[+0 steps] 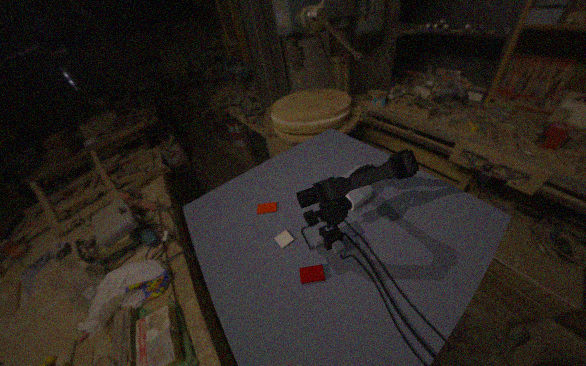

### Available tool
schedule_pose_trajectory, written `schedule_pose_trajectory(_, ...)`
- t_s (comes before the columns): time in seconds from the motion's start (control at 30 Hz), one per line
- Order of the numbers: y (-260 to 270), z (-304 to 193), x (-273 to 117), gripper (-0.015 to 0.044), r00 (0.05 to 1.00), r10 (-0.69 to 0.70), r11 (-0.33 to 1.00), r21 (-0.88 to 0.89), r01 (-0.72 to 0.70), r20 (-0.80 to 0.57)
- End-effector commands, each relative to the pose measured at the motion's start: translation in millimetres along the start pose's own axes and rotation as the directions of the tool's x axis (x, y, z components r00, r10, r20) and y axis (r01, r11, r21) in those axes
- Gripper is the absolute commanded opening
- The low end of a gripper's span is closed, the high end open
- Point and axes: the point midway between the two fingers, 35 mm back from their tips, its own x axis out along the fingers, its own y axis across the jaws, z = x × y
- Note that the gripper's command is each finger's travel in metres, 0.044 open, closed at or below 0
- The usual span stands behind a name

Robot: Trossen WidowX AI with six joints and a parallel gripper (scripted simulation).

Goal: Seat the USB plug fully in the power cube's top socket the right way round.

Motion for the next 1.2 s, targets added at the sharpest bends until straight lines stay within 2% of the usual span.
schedule_pose_trajectory(0.0, 0.4, -0.2, 1.2, 0.0, 1.0, 0.001, 1.0, 0.006, -0.001, 0.003)
schedule_pose_trajectory(1.17, 0.5, -0.5, 5.4, 0.0, 1.0, 0.001, 1.0, 0.006, -0.001, 0.003)
